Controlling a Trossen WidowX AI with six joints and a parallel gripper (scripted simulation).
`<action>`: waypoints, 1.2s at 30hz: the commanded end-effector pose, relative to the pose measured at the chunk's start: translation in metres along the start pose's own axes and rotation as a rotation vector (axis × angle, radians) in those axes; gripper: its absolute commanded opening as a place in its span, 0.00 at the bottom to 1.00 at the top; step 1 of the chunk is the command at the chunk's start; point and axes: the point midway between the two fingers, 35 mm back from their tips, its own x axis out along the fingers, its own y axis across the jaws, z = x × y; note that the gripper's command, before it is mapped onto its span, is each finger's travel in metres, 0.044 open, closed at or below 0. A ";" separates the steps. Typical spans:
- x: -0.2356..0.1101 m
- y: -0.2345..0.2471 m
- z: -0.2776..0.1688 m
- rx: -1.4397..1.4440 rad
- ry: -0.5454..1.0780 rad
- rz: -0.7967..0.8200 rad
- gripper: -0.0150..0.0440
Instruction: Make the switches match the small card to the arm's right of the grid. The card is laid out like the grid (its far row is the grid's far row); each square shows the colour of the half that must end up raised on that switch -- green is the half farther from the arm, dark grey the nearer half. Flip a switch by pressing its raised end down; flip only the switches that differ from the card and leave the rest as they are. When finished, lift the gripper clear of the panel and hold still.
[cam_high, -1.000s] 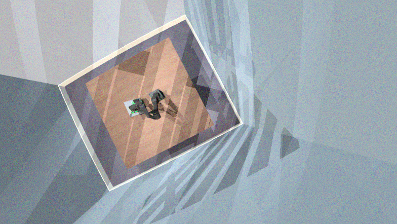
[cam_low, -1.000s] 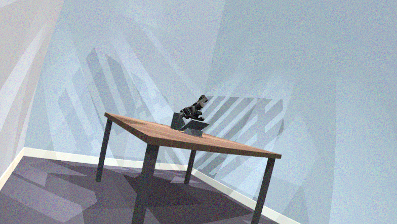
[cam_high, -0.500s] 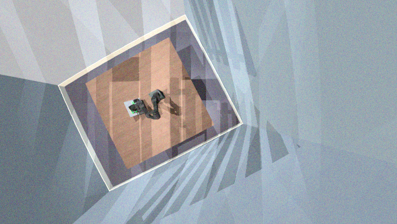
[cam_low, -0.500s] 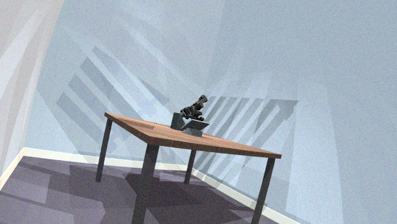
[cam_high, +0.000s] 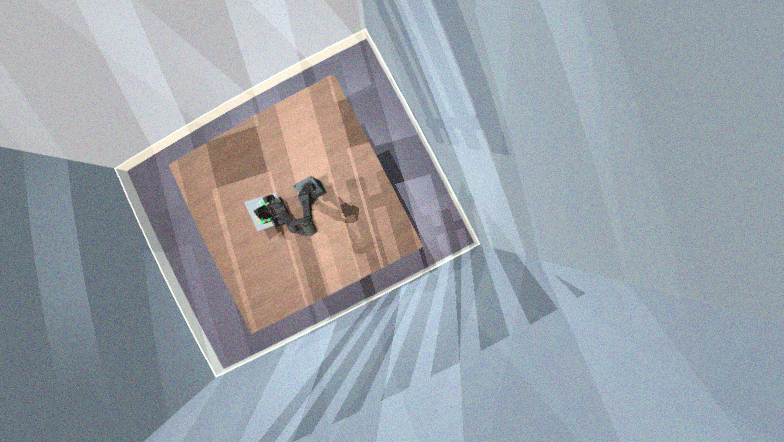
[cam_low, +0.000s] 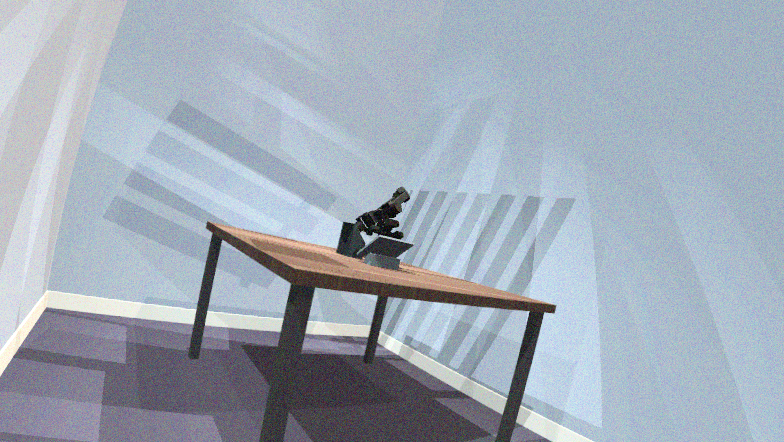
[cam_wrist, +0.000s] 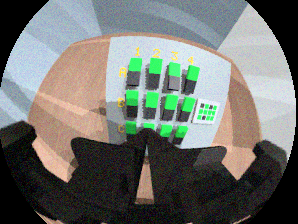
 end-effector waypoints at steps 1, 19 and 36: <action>0.000 -0.001 0.000 0.005 -0.001 -0.006 0.25; 0.002 -0.001 0.000 0.005 -0.001 -0.006 0.25; 0.005 -0.001 0.000 0.005 -0.001 -0.006 0.25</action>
